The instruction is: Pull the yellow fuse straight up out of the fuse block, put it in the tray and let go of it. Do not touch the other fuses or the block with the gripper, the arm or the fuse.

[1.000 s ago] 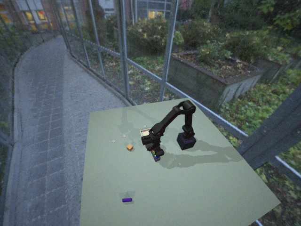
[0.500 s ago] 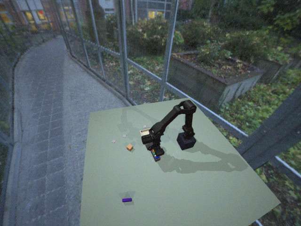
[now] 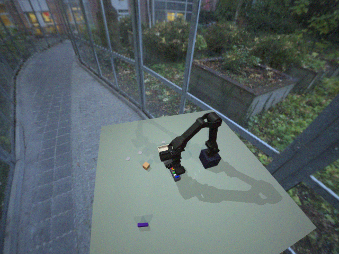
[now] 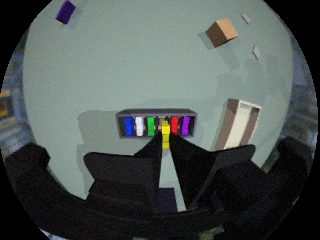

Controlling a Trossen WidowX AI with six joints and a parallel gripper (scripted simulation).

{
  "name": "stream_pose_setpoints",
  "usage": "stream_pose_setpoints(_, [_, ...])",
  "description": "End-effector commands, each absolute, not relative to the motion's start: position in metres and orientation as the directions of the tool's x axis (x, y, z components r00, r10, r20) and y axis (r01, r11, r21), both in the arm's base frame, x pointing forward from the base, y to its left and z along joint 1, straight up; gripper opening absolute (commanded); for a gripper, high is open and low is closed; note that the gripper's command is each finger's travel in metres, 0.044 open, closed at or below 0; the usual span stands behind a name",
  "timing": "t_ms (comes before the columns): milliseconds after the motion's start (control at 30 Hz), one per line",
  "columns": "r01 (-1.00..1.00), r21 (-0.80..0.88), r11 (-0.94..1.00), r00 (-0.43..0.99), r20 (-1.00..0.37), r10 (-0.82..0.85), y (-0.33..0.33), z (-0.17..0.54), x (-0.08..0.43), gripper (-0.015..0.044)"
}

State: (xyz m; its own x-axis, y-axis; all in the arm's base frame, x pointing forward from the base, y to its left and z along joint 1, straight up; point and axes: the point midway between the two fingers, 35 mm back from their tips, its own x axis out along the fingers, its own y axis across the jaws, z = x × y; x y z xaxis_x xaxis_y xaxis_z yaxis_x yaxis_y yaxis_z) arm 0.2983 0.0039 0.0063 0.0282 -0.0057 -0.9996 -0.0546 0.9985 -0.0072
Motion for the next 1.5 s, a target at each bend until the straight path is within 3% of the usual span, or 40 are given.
stream_pose_setpoints(0, [-0.053, -0.003, 0.999, 0.032, -0.999, -0.002, 0.004, 0.01, 0.299, 0.0])
stream_pose_setpoints(867, [-0.052, -0.003, 0.999, 0.032, -0.999, -0.001, 0.004, 0.035, 0.298, 0.0])
stream_pose_setpoints(1467, [-0.052, -0.013, 0.999, 0.033, -0.999, -0.011, -0.091, 0.037, 0.309, 0.0])
